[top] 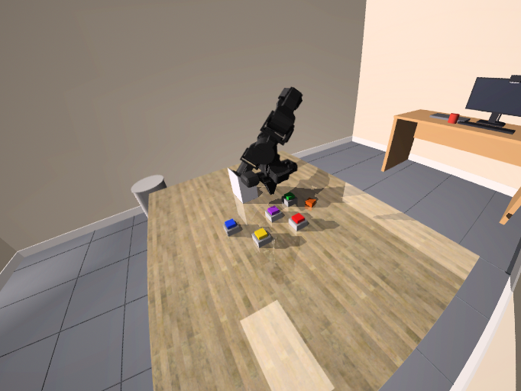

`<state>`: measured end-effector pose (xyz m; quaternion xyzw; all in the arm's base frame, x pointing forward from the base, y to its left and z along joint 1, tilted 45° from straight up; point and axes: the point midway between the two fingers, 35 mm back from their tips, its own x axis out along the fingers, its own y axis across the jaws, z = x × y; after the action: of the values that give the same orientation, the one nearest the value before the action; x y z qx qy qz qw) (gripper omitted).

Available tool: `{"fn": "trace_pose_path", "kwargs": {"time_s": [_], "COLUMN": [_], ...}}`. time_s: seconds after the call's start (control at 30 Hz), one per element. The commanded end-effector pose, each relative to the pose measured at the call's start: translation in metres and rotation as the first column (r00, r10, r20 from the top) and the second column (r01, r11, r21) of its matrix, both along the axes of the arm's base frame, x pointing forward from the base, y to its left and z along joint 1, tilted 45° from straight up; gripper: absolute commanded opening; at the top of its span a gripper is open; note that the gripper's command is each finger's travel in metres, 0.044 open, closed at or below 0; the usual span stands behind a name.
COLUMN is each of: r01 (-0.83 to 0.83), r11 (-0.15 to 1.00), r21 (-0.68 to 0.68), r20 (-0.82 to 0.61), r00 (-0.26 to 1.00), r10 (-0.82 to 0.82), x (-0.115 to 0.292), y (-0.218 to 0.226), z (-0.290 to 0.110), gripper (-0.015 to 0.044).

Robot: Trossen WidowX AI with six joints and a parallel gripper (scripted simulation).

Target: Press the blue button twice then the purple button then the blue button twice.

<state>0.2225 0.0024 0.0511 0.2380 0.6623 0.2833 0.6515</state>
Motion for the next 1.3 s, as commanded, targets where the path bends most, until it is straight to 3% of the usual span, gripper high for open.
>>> {"fn": "trace_pose_path", "kwargs": {"time_s": [0.0, 1.27], "r01": [-0.006, -0.007], "r11": [1.000, 1.000], "r21": [0.014, 0.017], "r20": [-0.017, -0.017], "r00": [1.000, 1.000], "r10": [0.007, 0.007], "x": [-0.007, -0.010], "y": [0.029, 0.060], "z": [-0.025, -0.055], "gripper": [0.0020, 0.0020]}}
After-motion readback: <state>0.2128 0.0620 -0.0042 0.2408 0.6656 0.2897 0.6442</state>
